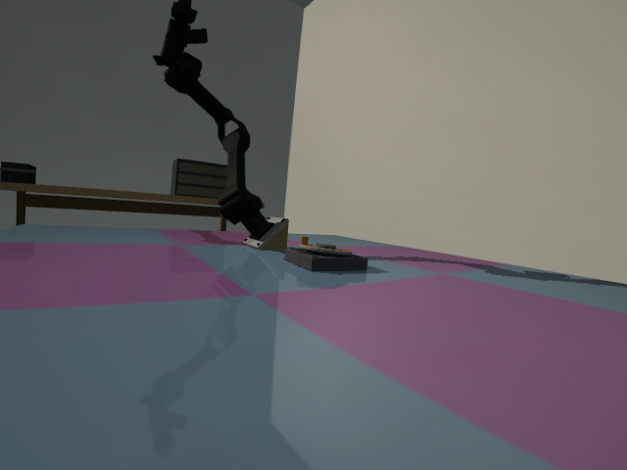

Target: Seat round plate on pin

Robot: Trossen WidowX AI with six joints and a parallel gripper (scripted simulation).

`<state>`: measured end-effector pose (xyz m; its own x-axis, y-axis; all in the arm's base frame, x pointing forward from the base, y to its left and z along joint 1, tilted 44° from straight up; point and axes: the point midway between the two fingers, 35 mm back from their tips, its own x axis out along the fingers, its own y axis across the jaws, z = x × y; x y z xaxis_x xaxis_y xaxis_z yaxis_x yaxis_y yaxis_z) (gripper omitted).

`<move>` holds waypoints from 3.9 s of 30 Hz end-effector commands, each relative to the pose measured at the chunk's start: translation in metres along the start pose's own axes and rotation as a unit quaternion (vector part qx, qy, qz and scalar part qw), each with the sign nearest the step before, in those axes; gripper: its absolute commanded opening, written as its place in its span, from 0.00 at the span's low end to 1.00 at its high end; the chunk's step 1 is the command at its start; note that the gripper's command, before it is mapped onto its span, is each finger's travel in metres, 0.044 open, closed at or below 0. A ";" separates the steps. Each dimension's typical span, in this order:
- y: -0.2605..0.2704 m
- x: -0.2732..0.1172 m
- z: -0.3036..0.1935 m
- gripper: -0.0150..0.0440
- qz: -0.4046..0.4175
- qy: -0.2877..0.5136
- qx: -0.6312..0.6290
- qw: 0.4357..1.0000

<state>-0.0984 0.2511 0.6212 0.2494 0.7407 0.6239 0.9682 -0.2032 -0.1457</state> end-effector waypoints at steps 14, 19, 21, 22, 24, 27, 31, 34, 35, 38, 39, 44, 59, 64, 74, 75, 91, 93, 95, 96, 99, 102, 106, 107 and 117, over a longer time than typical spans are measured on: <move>0.178 -0.075 -0.166 0.25 0.020 0.273 0.426 0.862; 0.229 -0.094 -0.178 0.25 0.030 0.326 0.487 0.810; 0.271 -0.107 -0.179 0.25 0.044 0.361 0.535 0.763; 0.282 -0.110 -0.178 0.25 0.048 0.370 0.550 0.747; 0.311 -0.119 -0.174 0.25 0.061 0.392 0.585 0.707; 0.352 -0.130 -0.163 0.25 0.082 0.424 0.630 0.646; 0.405 -0.146 -0.139 0.25 0.114 0.464 0.679 0.556; 0.436 -0.156 -0.119 0.25 0.137 0.489 0.703 0.499; 0.453 -0.163 -0.106 0.25 0.151 0.502 0.714 0.464; 0.485 -0.175 -0.075 0.25 0.183 0.529 0.729 0.394; 0.494 -0.179 -0.064 0.25 0.193 0.537 0.732 0.371; 0.534 -0.202 -0.002 0.25 0.252 0.578 0.732 0.258; 0.556 -0.287 0.204 0.25 0.465 0.671 0.578 -0.007; 0.526 -0.327 0.273 0.25 0.557 0.691 0.457 -0.055; 0.432 -0.406 0.324 0.25 0.716 0.681 0.150 0.037; 0.428 -0.409 0.320 0.25 0.722 0.677 0.134 0.050; 0.429 -0.415 0.319 0.25 0.724 0.676 0.128 0.055; 0.432 -0.423 0.320 0.25 0.724 0.676 0.128 0.055; 0.434 -0.432 0.321 0.25 0.724 0.676 0.128 0.055; 0.435 -0.436 0.322 0.25 0.724 0.676 0.128 0.055; 0.438 -0.449 0.323 0.25 0.724 0.676 0.128 0.055; 0.439 -0.456 0.323 0.25 0.724 0.676 0.128 0.055; 0.439 -0.456 0.323 0.25 0.724 0.676 0.128 0.055; 0.440 -0.456 0.322 0.25 0.724 0.676 0.128 0.055; 0.446 -0.456 0.309 0.25 0.723 0.676 0.128 0.056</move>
<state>0.2226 0.0266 0.0294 0.0032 -0.6909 -0.7230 -0.0380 0.7224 -0.6905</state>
